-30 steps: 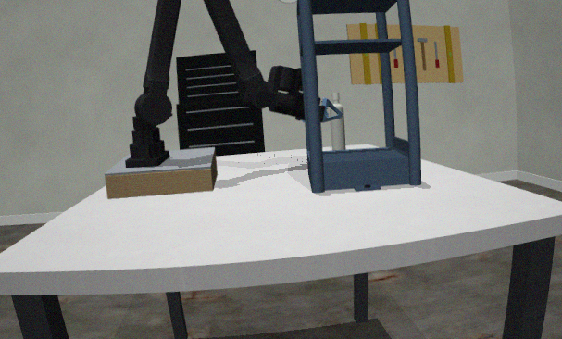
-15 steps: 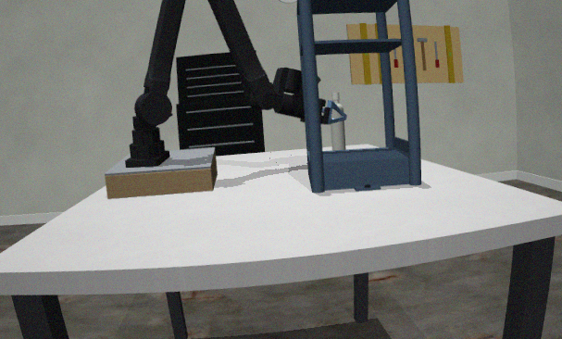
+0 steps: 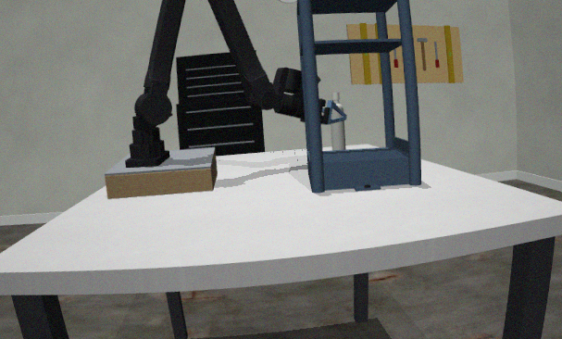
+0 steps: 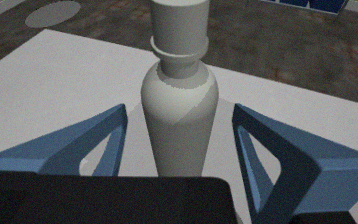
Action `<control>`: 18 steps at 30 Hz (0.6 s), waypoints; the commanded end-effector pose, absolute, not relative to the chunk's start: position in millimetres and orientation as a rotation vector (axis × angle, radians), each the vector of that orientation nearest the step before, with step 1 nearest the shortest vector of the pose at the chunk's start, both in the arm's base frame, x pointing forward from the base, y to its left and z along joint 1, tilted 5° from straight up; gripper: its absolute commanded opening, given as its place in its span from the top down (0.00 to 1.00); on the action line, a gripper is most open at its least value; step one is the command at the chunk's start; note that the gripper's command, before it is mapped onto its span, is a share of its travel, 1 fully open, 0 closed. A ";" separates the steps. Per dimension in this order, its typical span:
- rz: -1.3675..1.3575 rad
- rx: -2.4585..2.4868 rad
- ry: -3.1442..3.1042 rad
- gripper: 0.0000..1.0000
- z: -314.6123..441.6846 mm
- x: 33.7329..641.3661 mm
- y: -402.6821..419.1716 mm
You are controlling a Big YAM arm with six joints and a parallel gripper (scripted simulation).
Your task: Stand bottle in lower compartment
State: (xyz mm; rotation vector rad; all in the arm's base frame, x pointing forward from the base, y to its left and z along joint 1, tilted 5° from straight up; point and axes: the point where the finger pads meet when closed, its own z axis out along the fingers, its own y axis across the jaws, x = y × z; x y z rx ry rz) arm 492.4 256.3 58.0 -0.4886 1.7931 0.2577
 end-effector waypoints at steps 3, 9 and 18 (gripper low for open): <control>0.248 -0.479 1.777 0.27 64.4 505.0 253.9; 0.248 -0.479 1.777 0.27 64.6 505.0 253.9; 0.249 -0.477 1.777 0.74 64.6 505.1 253.8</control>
